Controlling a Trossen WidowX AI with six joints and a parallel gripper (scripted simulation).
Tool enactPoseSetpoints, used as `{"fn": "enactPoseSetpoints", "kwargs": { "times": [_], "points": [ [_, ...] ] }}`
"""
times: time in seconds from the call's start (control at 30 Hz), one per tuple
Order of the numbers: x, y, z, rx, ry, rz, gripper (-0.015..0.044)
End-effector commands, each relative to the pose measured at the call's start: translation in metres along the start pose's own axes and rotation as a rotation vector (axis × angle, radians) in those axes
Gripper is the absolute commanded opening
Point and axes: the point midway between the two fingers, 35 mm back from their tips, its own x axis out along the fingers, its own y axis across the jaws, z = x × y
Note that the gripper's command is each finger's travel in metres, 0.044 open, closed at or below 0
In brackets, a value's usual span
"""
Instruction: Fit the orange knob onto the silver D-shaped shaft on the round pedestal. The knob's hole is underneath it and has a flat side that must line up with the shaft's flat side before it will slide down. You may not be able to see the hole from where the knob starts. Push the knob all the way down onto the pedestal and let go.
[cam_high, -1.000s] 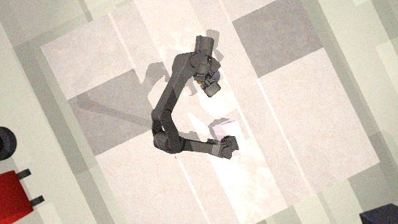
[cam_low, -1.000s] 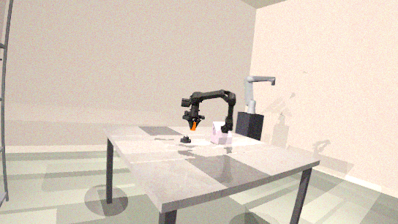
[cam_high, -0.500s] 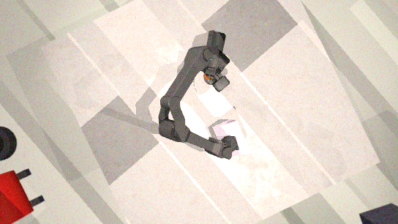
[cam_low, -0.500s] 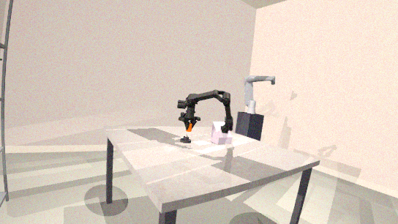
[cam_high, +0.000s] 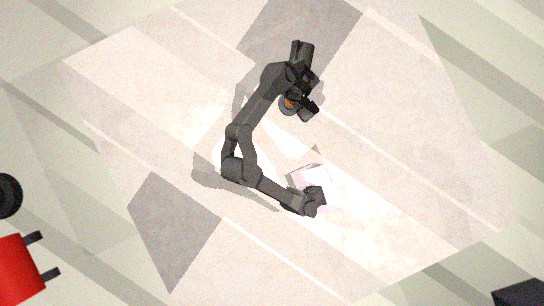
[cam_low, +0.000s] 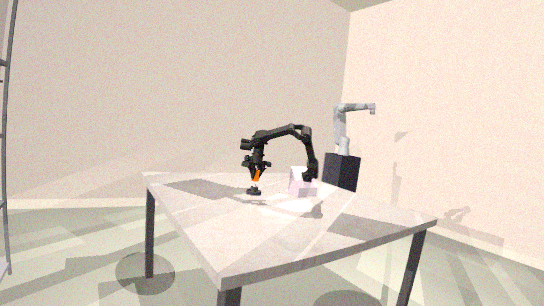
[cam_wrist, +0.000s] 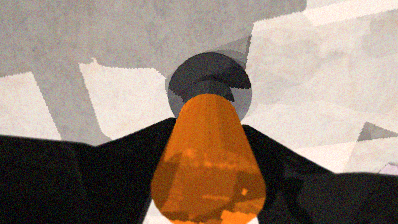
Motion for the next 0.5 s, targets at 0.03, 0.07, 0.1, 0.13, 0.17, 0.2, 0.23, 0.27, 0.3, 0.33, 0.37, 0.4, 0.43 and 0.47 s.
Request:
{"fn": "enactPoseSetpoints", "kwargs": {
  "times": [0.03, 0.07, 0.1, 0.13, 0.17, 0.2, 0.23, 0.27, 0.3, 0.33, 0.37, 0.4, 0.43, 0.47],
  "points": [
    [0.0155, -0.0005, 0.0001, 0.007, 0.005, 0.001, 0.0],
    [0.0167, -0.0006, 0.0001, 0.007, 0.005, 0.001, 0.0],
    [0.017, -0.0006, 0.0001, 0.007, 0.005, 0.001, 0.0],
    [0.0168, -0.0005, 0.0001, 0.007, 0.005, 0.001, 0.0],
    [0.0154, -0.0007, 0.0, 0.006, 0.005, 0.001, 0.0],
    [0.0135, -0.0009, -0.0001, 0.005, 0.005, 0.001, 0.0],
    [0.0132, -0.0005, 0.0001, 0.005, 0.005, 0.001, 0.0],
    [0.0131, 0.0, 0.0004, 0.005, 0.005, 0.001, 0.0],
    [0.0129, 0.0005, 0.0006, 0.005, 0.005, 0.001, 0.0],
    [0.0128, 0.0009, 0.001, 0.005, 0.005, 0.001, 0.0],
    [0.0128, 0.0013, 0.0014, 0.005, 0.005, 0.001, 0.0],
    [0.0128, 0.0014, 0.0016, 0.005, 0.005, 0.001, 0.0],
    [0.0127, 0.0015, 0.0017, 0.005, 0.005, 0.001, 0.0],
    [0.0145, 0.0015, 0.0017, 0.005, 0.005, 0.001, 0.0]
  ]
}}
